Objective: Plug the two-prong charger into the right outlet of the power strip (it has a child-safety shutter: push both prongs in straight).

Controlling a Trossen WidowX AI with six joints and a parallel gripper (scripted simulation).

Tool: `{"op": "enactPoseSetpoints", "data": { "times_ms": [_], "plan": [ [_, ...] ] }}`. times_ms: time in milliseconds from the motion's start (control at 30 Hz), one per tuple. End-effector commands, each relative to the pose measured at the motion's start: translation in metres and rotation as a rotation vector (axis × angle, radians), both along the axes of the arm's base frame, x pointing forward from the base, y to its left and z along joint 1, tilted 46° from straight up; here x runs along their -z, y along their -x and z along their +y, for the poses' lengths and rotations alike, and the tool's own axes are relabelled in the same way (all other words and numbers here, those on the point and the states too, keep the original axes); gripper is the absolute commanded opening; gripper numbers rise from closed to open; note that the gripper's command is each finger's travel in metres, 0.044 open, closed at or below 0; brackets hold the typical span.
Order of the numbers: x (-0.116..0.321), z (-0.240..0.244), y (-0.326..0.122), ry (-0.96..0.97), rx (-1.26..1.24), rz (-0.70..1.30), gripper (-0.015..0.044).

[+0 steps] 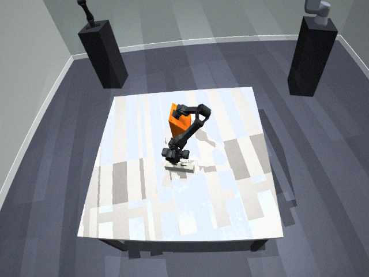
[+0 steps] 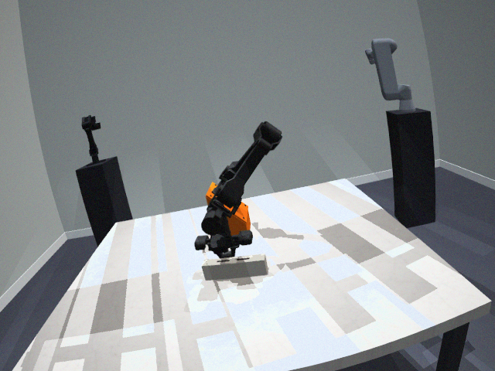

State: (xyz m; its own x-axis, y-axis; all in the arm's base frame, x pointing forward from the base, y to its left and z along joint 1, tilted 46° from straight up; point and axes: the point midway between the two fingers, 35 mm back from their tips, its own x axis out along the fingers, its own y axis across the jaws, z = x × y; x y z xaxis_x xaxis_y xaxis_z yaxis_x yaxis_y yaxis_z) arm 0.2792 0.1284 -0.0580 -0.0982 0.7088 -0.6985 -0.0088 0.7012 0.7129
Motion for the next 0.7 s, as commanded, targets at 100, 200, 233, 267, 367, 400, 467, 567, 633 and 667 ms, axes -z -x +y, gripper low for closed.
{"op": "enactPoseSetpoints", "data": {
  "times_ms": [100, 200, 233, 267, 367, 400, 467, 567, 633, 667],
  "plan": [
    [0.0010, 0.0005, -0.0019, -0.003, 0.002, 0.008, 0.0000],
    [0.0011, 0.0006, -0.0028, -0.003, 0.002, 0.008, 0.0000],
    [0.0011, 0.0006, -0.0029, -0.003, 0.002, 0.008, 0.0000],
    [0.0012, 0.0006, -0.0029, -0.003, 0.002, 0.008, 0.0000],
    [0.0013, 0.0005, -0.0028, -0.003, 0.002, 0.008, 0.0000],
    [0.0014, 0.0005, -0.0028, -0.003, 0.002, 0.008, 0.0000],
    [0.0014, 0.0005, -0.0029, -0.003, 0.002, 0.008, 0.0000],
    [0.0013, 0.0005, -0.0034, -0.003, 0.002, 0.008, 0.0000],
    [0.0012, 0.0005, -0.0038, -0.003, 0.002, 0.008, 0.0000],
    [0.0012, 0.0005, -0.0039, -0.003, 0.002, 0.008, 0.0000]
  ]
}}
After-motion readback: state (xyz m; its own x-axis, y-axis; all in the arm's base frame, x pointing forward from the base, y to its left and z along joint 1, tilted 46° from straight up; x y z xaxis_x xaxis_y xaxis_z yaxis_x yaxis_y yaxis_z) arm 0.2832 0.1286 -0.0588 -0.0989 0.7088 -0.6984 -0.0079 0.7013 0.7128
